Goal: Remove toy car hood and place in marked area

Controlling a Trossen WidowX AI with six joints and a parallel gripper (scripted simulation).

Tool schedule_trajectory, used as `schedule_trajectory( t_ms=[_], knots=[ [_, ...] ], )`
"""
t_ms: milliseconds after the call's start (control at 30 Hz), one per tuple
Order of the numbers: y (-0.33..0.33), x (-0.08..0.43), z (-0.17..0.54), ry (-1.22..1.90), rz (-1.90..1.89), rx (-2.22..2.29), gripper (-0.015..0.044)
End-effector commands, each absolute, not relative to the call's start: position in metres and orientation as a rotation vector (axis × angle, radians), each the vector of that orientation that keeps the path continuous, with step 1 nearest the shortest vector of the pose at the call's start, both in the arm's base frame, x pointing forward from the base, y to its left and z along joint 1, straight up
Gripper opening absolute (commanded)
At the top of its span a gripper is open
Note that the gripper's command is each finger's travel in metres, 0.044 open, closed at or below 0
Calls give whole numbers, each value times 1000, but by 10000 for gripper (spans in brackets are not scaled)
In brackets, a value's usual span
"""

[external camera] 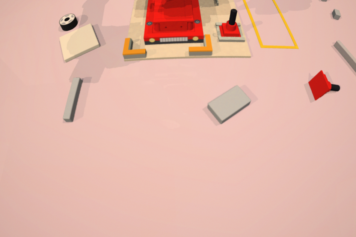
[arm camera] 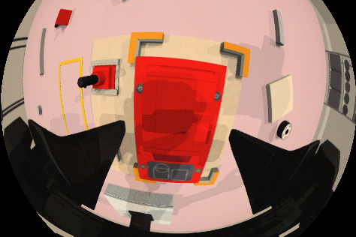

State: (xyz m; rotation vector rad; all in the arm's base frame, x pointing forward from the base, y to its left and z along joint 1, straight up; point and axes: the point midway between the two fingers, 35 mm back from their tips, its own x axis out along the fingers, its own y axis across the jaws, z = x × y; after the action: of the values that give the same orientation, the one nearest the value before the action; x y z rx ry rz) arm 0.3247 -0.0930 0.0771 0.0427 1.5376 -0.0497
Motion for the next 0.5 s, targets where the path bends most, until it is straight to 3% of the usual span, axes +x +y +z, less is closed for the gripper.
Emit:
schedule_trajectory(
  t_ms=[0,467],
  knots=[
    [-93,324,72,1542,-55,45,440],
    [-92,324,60,1542,-55,45,440]
  ],
)
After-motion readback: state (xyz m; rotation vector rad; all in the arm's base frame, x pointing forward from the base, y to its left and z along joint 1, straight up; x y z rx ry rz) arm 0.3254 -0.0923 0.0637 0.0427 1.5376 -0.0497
